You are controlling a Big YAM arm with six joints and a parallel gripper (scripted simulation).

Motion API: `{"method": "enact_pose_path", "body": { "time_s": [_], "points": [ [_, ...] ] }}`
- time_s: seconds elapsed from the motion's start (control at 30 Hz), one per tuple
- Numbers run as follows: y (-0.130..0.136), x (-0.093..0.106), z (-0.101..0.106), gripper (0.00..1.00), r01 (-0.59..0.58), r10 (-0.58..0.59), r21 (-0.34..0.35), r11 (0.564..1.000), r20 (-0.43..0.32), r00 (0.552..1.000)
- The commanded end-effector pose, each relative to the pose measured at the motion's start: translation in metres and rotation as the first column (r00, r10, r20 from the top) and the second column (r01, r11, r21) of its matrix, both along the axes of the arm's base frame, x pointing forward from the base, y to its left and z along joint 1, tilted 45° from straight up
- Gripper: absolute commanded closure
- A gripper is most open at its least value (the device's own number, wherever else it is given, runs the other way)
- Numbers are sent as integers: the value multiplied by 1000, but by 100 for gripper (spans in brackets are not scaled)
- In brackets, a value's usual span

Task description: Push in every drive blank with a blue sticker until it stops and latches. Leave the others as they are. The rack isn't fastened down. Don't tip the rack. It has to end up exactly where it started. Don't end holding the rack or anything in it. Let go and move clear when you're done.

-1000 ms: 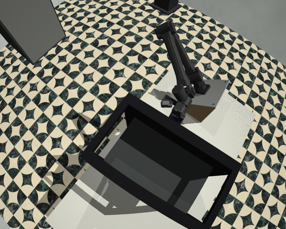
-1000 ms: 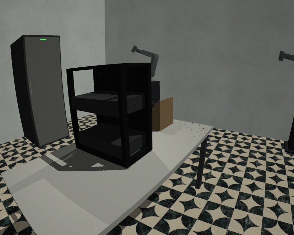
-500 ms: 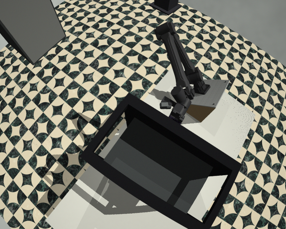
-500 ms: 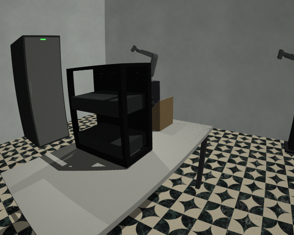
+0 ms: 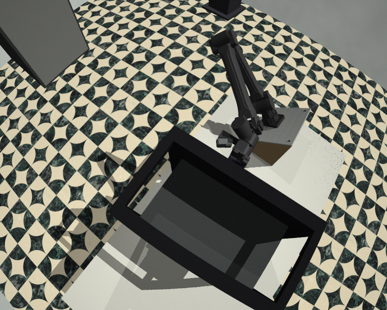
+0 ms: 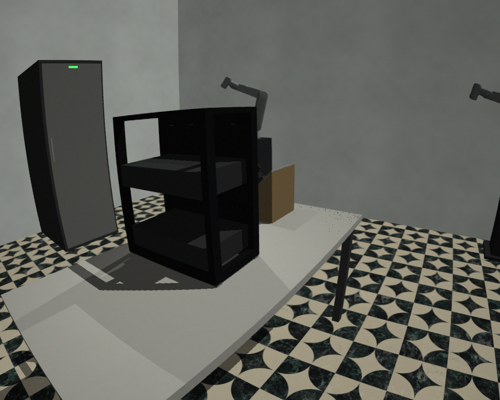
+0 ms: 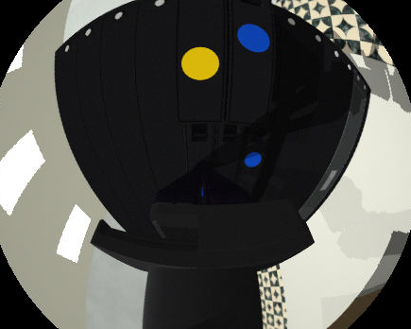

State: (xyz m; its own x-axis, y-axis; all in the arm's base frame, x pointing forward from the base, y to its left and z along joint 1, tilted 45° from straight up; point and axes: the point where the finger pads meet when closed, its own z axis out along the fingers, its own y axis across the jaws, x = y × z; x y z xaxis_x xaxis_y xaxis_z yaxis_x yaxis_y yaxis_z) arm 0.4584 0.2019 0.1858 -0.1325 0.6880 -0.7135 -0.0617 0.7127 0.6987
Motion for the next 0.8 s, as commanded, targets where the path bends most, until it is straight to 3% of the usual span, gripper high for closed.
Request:
{"method": "enact_pose_path", "body": {
  "time_s": [0.0,0.23,0.33,0.4,0.47,0.5,0.77],
  "points": [
    [20,32,24,100,-10,9,15,1000,40,999],
    [22,31,24,100,-14,14,15,1000,40,999],
    [29,18,24,100,-30,29,17,999,40,999],
    [25,4,37,100,-25,23,32,999,61,998],
    [25,4,37,100,-25,23,32,999,61,998],
    [16,-16,21,100,-25,24,23,999,43,999],
    [6,-80,16,100,-22,22,18,1000,16,1000]
  ]
}}
